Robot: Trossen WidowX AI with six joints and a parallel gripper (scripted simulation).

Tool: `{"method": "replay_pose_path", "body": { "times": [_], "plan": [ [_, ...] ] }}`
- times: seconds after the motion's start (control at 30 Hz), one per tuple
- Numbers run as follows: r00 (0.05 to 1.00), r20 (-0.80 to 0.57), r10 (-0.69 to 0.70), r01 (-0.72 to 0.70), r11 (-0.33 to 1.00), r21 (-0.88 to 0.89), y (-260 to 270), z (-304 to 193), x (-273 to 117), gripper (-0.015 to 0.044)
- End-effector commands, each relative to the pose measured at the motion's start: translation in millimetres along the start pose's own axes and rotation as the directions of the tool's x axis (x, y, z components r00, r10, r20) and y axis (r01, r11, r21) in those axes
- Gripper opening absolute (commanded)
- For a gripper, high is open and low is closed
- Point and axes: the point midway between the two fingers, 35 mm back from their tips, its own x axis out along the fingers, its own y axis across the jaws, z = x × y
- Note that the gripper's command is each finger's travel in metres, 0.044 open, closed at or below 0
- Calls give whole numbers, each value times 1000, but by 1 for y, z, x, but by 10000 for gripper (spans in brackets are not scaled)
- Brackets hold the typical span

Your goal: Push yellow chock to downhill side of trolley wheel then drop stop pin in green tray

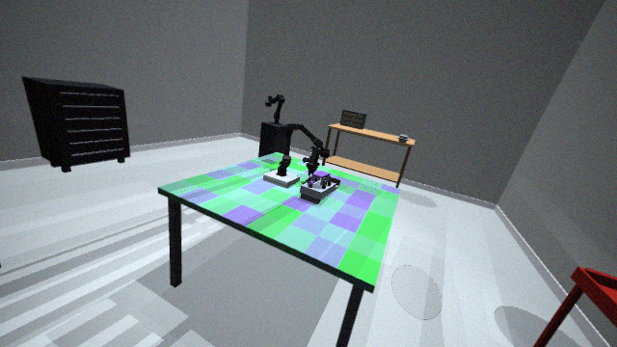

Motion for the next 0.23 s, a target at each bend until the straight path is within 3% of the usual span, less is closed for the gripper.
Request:
{"method": "replay_pose_path", "body": {
  "times": [0.0,0.2],
  "plan": [
    [1000,-8,-6,6,1000,-2,1,-2,-14,440],
    [1000,-8,-6,6,1000,-2,4,-3,-34,440]
  ]
}}
